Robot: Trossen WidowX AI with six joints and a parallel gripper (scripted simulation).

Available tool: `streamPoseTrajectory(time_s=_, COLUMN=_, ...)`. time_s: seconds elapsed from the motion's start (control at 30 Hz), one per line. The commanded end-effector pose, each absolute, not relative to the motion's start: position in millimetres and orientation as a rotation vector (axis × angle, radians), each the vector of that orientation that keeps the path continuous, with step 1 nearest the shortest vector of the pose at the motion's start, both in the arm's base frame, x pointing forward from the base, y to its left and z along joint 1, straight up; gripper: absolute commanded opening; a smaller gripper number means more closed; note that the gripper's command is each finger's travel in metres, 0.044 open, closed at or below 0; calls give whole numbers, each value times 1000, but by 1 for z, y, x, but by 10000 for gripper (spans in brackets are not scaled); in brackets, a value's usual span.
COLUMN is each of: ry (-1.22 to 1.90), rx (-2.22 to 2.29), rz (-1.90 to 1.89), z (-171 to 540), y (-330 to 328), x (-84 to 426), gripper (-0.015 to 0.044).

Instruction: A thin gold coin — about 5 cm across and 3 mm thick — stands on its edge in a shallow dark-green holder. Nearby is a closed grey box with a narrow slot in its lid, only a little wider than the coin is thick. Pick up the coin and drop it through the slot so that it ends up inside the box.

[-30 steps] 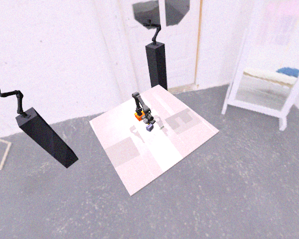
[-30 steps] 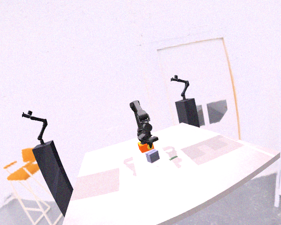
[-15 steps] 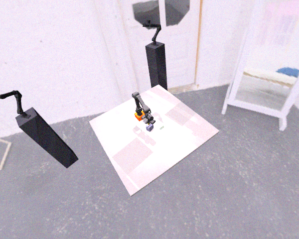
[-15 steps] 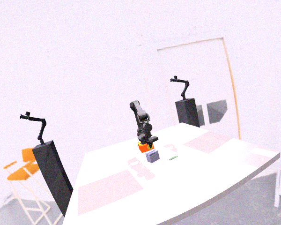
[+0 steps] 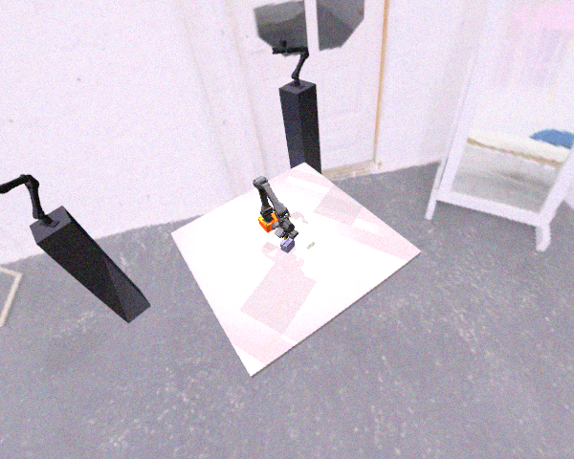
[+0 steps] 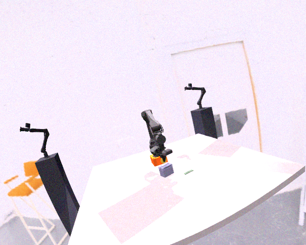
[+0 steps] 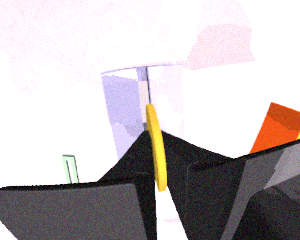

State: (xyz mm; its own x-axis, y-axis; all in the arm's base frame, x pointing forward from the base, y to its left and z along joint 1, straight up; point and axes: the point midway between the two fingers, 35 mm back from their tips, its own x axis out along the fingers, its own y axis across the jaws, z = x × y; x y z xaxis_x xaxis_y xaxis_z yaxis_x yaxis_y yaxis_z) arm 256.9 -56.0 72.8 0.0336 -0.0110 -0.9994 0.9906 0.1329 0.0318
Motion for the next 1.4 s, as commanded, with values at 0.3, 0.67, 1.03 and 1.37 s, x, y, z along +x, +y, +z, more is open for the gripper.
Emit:
streamPoseTrajectory(time_s=0.3, ry=1239, rx=1119, rz=-1100, z=66, y=-56, x=256, gripper=0)
streamPoseTrajectory(time_s=0.67, ry=1238, rx=1120, rz=-1102, z=61, y=-56, x=255, gripper=0)
streamPoseTrajectory(time_s=1.03, ry=1236, rx=1117, rz=-1094, z=60, y=-56, x=257, gripper=53)
streamPoseTrajectory(time_s=1.37, ry=1236, rx=1117, rz=-1094, z=60, y=-56, x=257, gripper=161)
